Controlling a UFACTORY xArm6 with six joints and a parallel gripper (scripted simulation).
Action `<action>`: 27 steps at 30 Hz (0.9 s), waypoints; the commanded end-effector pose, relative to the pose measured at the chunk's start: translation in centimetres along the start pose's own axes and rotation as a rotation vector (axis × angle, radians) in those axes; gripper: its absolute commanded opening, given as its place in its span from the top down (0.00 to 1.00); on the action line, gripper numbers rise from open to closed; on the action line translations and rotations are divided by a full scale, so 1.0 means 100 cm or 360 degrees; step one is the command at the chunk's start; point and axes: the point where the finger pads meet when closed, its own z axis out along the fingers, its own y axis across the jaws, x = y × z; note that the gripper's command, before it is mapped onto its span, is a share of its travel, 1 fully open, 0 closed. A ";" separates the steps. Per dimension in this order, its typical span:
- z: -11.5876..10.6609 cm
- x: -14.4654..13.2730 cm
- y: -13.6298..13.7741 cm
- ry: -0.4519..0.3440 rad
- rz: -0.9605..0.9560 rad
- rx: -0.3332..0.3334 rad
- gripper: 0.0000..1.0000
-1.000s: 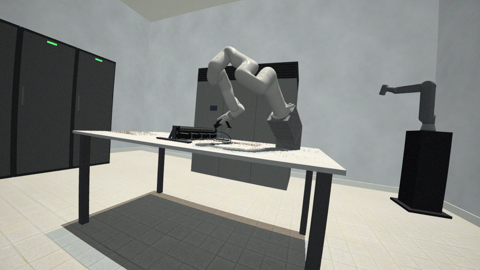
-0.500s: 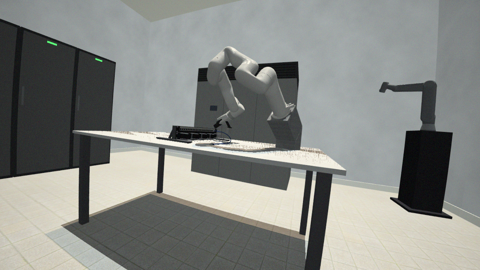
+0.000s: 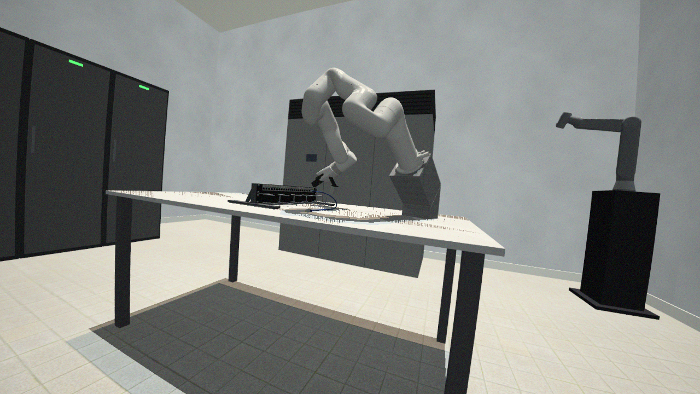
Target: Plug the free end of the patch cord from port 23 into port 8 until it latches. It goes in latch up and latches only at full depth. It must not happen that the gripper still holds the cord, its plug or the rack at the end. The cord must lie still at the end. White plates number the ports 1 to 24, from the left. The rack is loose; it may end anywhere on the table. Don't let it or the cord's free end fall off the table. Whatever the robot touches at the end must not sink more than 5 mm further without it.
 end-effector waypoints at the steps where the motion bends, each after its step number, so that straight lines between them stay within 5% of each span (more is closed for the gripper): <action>1: 0.000 -0.002 0.000 -0.0004 -0.0002 0.0000 1.00; 17: -0.007 -0.002 0.000 -0.0004 -0.0002 0.0000 1.00; 27: -0.077 -0.001 0.000 -0.0004 -0.0002 0.0000 1.00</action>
